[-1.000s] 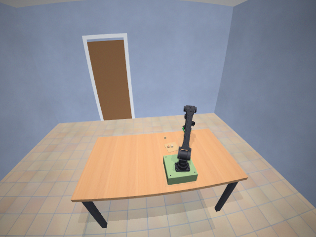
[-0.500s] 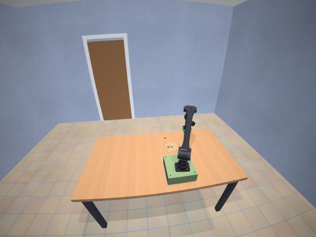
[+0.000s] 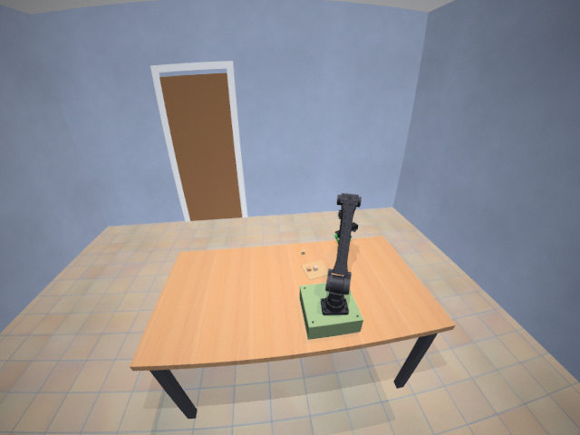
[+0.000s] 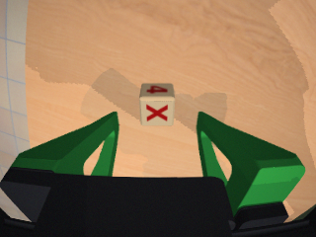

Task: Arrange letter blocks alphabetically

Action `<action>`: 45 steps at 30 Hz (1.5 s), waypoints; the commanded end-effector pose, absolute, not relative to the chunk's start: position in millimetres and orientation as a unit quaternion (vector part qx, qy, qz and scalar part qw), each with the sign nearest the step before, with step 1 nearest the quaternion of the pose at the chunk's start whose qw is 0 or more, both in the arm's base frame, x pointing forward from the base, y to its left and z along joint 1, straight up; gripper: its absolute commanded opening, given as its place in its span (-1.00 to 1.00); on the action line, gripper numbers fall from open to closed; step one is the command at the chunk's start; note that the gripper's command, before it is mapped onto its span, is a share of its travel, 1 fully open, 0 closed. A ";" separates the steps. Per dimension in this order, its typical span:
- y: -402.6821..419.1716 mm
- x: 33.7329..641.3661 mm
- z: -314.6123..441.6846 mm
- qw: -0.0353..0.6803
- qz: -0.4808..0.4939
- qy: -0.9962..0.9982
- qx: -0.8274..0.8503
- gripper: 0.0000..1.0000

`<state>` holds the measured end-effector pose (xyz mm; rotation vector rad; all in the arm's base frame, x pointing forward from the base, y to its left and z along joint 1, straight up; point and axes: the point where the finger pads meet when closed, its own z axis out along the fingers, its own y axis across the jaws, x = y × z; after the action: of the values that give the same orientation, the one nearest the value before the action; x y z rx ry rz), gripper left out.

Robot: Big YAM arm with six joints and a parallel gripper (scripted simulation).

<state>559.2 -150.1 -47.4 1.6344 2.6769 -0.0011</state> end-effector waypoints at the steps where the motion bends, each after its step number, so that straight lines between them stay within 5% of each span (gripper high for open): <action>1: -147.0 570.0 -38.4 0.021 0.003 0.853 0.521 0.17; 45: -149.0 575.5 -61.1 0.030 0.006 0.853 0.521 0.17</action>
<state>559.2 -150.1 -80.9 1.6348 2.6775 -0.0015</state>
